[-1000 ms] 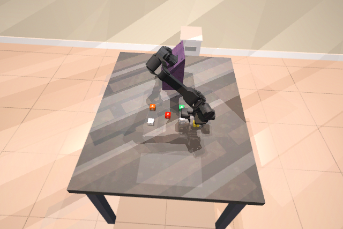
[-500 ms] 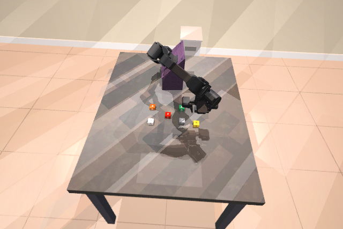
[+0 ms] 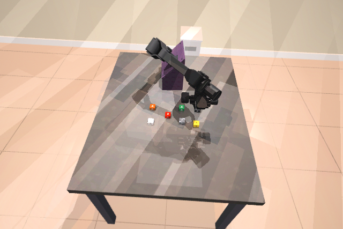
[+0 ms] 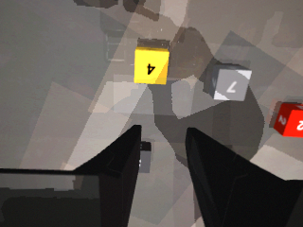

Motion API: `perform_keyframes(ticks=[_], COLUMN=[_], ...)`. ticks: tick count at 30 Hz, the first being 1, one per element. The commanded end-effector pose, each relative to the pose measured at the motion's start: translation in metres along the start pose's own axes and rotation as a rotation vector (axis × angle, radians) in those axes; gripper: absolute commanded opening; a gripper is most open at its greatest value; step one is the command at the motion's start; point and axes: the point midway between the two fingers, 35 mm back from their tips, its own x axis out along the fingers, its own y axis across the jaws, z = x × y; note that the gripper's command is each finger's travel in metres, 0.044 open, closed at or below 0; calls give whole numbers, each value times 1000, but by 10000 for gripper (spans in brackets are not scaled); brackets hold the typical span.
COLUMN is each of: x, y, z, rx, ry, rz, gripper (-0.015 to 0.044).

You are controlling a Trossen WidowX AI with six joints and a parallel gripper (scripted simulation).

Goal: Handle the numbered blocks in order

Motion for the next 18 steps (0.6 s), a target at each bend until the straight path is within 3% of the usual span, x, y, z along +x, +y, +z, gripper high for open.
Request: perform_keyframes(ticks=[1,10,14,18], x=[-1,1,2,44], y=[-17,-73,-77,-75], z=[-19,-91,-97,-94], rx=[1,-3,-4,-5], ry=[8,11,12,11], rz=[-2,-5,-5,-1], gripper=[120,120,120,225])
